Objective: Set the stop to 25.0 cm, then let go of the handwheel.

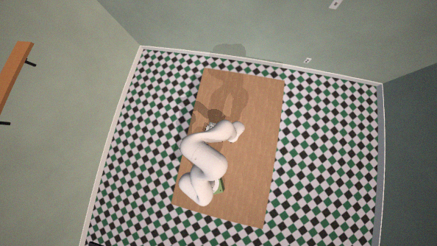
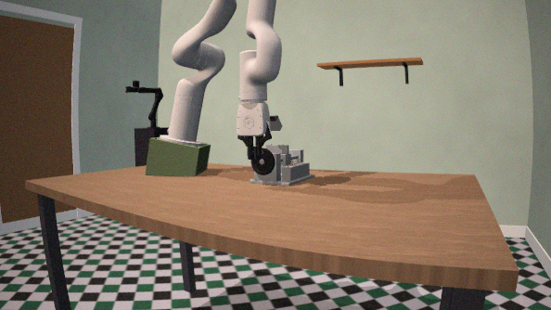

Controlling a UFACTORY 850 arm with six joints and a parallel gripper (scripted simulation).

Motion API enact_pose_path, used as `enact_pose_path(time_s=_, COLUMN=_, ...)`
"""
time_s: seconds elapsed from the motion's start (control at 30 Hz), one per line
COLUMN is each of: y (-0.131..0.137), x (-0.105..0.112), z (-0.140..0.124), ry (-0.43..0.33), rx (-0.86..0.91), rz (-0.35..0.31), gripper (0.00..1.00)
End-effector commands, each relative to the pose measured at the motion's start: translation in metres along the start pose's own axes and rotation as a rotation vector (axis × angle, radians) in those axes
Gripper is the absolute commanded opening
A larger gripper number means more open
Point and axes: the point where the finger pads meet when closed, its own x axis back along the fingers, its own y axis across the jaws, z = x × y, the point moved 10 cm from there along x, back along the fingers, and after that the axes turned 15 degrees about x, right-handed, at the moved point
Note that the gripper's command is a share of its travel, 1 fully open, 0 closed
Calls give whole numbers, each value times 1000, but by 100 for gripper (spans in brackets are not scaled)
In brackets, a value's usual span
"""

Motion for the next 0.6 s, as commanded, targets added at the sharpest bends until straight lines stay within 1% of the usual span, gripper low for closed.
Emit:
enact_pose_path(time_s=0.0, y=9, x=0, z=-3, ry=9, rx=0, rz=9, gripper=6)
enact_pose_path(time_s=0.1, y=17, x=-3, z=-5, ry=9, rx=0, rz=9, gripper=6)
enact_pose_path(time_s=0.2, y=30, x=-16, z=-9, ry=9, rx=0, rz=9, gripper=6)
enact_pose_path(time_s=0.3, y=32, x=-24, z=-9, ry=9, rx=0, rz=9, gripper=6)
enact_pose_path(time_s=0.37, y=32, x=-24, z=-9, ry=9, rx=0, rz=9, gripper=6)
enact_pose_path(time_s=0.57, y=32, x=-35, z=-9, ry=10, rx=0, rz=9, gripper=6)
